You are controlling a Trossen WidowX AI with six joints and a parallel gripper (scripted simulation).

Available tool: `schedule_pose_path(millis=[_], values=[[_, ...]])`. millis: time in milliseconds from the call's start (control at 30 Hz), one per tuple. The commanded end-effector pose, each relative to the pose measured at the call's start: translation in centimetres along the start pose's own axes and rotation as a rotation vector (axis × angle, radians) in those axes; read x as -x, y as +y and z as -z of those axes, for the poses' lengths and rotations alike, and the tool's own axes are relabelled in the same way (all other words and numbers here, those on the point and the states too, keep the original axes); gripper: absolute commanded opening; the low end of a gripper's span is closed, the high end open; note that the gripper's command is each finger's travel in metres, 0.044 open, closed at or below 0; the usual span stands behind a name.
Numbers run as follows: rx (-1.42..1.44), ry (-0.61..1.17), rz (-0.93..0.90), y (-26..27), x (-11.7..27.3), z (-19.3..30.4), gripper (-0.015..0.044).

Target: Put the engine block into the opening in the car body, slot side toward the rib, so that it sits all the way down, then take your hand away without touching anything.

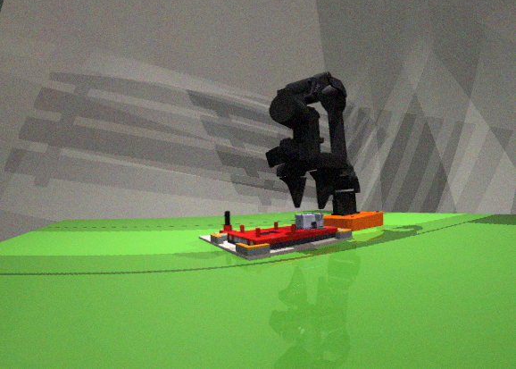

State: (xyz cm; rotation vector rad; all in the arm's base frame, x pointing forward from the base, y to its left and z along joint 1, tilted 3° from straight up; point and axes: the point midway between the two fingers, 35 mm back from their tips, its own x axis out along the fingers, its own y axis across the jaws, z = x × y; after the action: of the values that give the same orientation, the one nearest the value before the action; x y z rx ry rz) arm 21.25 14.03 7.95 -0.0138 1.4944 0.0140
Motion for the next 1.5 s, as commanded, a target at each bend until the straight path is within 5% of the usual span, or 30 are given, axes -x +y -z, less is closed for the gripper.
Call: schedule_pose_path(millis=[0, 300, 700, 900, 1000, 1467], values=[[-0.002, 0.016, 0.007, -0.1, -1.1, 0.2, 0.0440], [-0.002, 0.016, 0.007, -0.2, -2.3, 0.3, 0.0440], [-0.002, 0.016, 0.007, -0.2, -2.3, 0.3, 0.0125], [-0.002, 0.016, 0.007, -0.2, -2.3, 0.3, 0.0085], [-0.002, 0.016, 0.007, -0.1, -2.1, 0.2, 0.0006], [-0.002, 0.016, 0.007, 0.3, 2.1, -0.1, 0.0000]])
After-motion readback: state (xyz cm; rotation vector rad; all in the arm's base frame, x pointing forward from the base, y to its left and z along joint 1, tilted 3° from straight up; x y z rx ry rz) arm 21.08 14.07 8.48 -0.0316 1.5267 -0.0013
